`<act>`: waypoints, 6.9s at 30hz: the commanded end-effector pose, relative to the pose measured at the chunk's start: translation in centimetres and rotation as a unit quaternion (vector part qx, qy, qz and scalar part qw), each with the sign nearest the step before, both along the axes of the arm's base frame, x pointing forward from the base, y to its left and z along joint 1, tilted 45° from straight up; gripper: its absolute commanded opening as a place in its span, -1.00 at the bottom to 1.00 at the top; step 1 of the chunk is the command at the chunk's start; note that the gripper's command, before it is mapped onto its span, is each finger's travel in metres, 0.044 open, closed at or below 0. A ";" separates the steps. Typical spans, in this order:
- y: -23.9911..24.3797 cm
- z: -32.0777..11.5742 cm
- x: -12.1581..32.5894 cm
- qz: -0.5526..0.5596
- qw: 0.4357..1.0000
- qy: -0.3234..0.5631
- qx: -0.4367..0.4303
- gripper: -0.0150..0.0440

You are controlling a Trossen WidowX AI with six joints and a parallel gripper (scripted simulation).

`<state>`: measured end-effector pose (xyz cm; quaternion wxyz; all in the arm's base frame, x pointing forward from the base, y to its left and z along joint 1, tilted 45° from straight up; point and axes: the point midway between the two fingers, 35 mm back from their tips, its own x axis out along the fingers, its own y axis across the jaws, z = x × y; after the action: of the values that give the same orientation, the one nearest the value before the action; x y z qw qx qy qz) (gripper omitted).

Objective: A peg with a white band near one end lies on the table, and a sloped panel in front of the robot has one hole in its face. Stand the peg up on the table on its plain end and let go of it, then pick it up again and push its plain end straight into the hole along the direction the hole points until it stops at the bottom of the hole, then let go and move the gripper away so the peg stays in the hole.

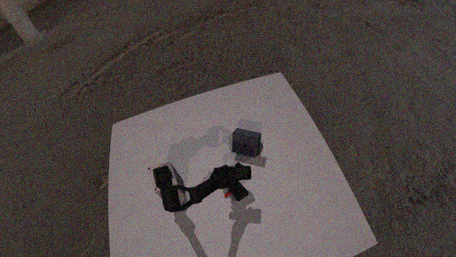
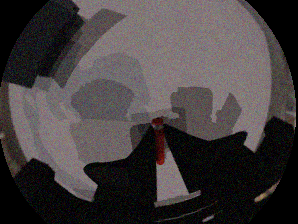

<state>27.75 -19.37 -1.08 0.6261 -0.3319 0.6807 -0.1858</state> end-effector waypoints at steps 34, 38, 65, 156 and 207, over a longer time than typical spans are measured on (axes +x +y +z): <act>1.1 1.5 -1.5 0.106 0.988 -0.110 0.037 -0.32; 1.2 1.7 -1.7 0.118 0.985 -0.122 0.040 -0.32; 1.7 2.7 -3.2 0.194 0.958 -0.202 0.066 -0.32; 1.4 3.8 -8.4 0.395 0.809 -0.415 0.135 -0.32; 1.1 3.3 -9.2 0.419 0.789 -0.426 0.143 -0.32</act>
<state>18.69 -18.11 2.37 0.9094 -0.3784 0.1567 0.0729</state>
